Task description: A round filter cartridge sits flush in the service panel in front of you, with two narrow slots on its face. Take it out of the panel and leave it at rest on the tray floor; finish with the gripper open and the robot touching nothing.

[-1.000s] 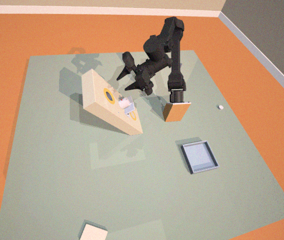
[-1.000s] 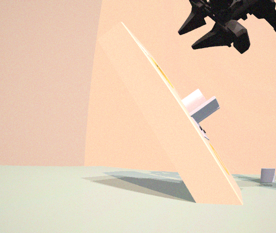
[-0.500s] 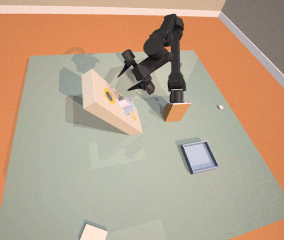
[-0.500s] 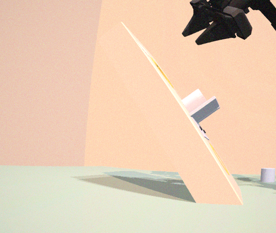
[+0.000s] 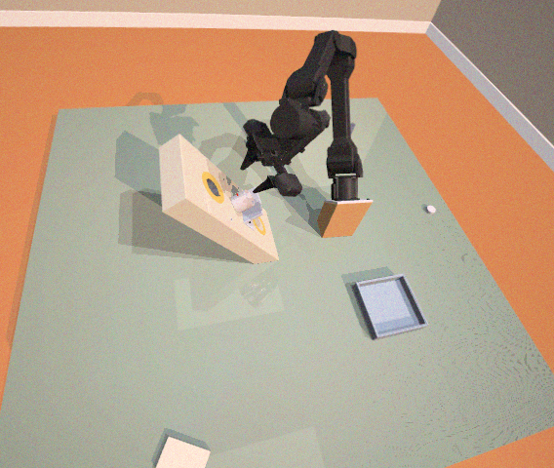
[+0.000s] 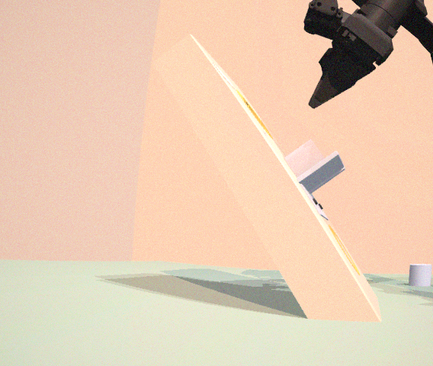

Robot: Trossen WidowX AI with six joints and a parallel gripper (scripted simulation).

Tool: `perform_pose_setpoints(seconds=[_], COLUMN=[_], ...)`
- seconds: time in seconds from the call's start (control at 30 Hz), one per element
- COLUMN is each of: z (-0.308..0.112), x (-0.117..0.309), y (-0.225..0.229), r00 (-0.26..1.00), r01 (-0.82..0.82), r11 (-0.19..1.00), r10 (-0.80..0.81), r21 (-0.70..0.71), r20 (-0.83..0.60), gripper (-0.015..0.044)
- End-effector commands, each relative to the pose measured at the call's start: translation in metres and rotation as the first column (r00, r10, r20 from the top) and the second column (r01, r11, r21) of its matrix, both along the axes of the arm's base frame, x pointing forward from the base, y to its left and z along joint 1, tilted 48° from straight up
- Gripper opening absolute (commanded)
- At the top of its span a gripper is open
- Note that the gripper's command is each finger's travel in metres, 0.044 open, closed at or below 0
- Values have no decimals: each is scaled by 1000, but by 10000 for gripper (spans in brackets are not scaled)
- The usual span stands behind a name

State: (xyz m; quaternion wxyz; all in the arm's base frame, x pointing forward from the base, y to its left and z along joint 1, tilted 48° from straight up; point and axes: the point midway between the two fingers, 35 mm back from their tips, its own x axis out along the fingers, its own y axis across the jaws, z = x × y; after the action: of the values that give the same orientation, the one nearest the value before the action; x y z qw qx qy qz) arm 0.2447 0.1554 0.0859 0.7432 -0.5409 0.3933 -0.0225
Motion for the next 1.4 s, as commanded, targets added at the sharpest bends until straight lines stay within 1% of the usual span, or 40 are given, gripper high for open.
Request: perform_pose_setpoints(seconds=[0.0, 0.27, 1.3, 1.37], z=[-19, -20, -48, -46], x=[-13, -12, 17, 14], y=[-28, -28, -55, -52], r00=[948, 948, 948, 947], r01=[294, 294, 294, 299], r11=[932, 932, 932, 929], r10=[-312, -312, -312, -317], r21=[213, 214, 214, 219], r20=[56, 56, 59, 54], gripper=[305, 305, 305, 252])
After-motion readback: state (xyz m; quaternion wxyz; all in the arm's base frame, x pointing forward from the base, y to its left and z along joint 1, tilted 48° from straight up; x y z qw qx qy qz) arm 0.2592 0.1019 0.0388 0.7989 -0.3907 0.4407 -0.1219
